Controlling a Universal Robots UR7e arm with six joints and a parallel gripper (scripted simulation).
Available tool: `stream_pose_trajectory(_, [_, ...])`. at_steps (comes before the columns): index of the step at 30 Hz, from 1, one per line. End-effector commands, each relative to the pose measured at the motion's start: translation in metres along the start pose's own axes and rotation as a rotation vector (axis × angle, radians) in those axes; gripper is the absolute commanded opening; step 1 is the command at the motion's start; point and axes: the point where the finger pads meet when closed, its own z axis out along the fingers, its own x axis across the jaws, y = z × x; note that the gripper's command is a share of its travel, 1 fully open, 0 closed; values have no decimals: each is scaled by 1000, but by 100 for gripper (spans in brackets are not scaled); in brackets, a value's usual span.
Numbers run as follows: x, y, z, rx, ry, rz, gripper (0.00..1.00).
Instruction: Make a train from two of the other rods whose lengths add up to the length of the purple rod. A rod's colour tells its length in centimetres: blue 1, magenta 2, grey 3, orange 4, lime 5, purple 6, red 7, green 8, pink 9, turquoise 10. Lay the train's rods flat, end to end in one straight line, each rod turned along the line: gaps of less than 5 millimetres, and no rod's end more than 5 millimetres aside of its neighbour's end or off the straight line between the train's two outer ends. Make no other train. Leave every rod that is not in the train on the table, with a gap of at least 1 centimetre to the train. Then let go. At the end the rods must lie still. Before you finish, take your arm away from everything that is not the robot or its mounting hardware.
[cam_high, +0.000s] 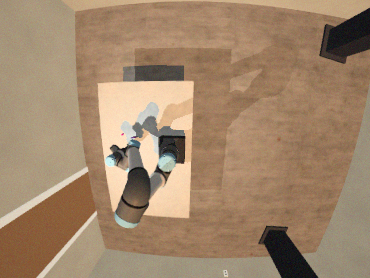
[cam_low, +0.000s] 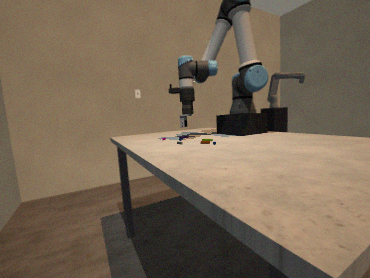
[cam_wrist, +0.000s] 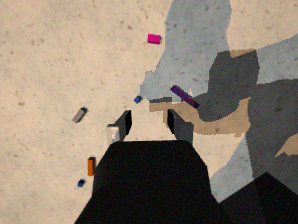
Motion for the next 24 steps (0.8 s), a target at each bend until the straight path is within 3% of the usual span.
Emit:
stream_pose_trajectory(1, [1,-9,0,1,8,140,100])
stream_pose_trajectory(14, [6,-33,2,2,7,566,100])
stream_pose_trajectory(24, [7,-42,3,3,7,737,100])
